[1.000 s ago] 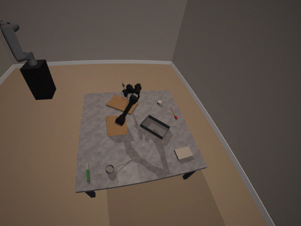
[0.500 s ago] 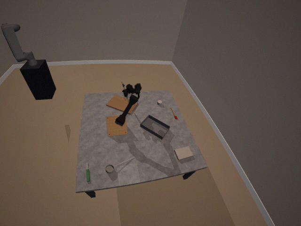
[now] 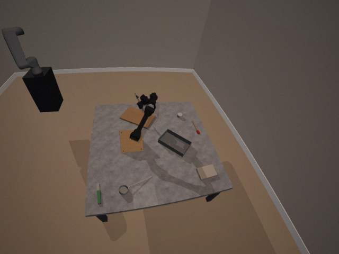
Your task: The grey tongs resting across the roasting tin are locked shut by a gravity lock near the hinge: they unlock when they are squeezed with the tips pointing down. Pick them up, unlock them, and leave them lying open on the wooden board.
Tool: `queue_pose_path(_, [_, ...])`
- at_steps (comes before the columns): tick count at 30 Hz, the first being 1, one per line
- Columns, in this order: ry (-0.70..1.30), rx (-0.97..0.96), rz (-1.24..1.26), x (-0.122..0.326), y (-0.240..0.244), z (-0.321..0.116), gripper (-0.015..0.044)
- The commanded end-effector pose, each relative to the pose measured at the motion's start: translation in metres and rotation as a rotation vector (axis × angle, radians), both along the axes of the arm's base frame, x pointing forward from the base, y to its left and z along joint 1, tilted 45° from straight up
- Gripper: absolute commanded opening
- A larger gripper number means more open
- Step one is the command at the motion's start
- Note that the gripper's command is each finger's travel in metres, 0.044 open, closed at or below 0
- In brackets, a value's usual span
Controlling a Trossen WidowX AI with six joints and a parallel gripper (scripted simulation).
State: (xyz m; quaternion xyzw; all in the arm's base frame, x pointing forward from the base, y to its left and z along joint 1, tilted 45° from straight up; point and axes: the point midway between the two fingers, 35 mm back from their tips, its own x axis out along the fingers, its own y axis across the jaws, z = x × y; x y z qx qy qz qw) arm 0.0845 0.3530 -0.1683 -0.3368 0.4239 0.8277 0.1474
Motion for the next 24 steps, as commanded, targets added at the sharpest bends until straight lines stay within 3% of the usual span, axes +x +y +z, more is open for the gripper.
queue_pose_path(1, [-0.059,-0.049,0.065,-0.006,0.004,-0.004,-0.0150])
queue_pose_path(24, [-0.525,-0.424,0.493,-0.021,-0.011,-0.031,-0.0150])
